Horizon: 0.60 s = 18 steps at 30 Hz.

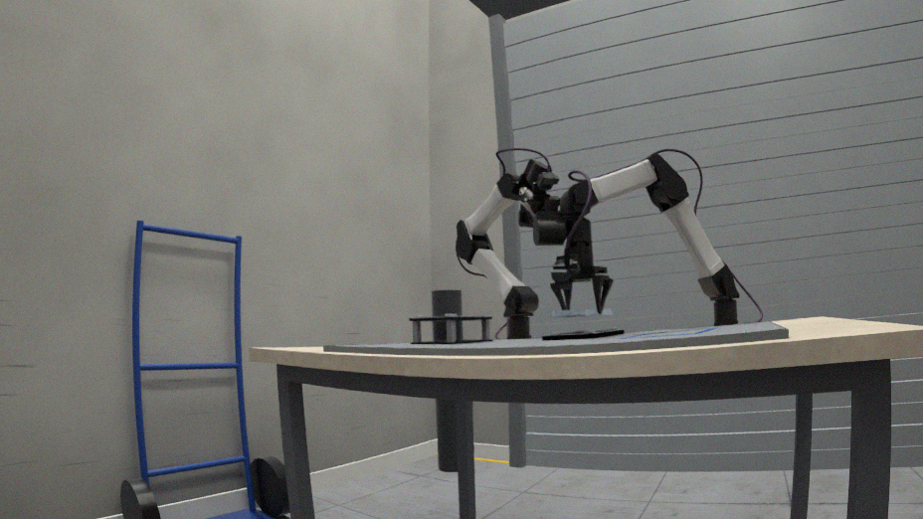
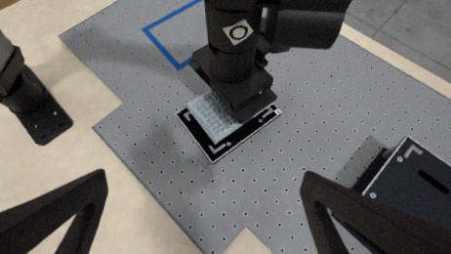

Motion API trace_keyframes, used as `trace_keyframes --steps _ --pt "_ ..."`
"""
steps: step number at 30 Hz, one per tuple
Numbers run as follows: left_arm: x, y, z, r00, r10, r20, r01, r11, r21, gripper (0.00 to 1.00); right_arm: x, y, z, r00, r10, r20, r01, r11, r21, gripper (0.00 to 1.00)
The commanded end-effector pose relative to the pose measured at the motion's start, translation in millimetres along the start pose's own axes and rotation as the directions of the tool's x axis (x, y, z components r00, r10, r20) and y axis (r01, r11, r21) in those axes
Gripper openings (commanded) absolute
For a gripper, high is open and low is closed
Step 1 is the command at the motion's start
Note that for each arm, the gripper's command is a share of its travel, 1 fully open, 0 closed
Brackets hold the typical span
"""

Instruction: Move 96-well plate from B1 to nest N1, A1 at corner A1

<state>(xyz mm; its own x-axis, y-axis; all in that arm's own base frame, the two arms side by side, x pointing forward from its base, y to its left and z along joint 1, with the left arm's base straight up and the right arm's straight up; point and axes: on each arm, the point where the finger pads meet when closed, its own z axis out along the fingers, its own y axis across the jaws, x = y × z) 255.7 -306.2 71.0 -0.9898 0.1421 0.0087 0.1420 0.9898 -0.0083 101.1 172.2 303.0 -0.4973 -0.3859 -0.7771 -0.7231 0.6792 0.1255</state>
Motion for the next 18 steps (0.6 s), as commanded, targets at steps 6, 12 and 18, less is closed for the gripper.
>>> trace_keyframes --steps 6,12,18 --pt "-6.8 1.1 -0.2 1.000 -0.012 0.011 0.012 1.000 0.007 0.80 -4.5 -0.3 -4.3 1.000 0.010 0.005 -0.010 1.000 0.008 1.00" --pt "-5.8 0.2 -3.6 0.999 -0.018 0.038 0.017 1.000 0.015 0.80 -4.4 -0.3 -4.1 1.000 0.010 0.004 -0.010 1.000 0.008 1.00" --pt "-5.3 -1.9 8.4 0.999 -0.016 0.034 0.016 1.000 0.011 0.80 -4.4 -0.3 -4.1 1.000 0.010 0.004 -0.010 1.000 0.008 1.00"
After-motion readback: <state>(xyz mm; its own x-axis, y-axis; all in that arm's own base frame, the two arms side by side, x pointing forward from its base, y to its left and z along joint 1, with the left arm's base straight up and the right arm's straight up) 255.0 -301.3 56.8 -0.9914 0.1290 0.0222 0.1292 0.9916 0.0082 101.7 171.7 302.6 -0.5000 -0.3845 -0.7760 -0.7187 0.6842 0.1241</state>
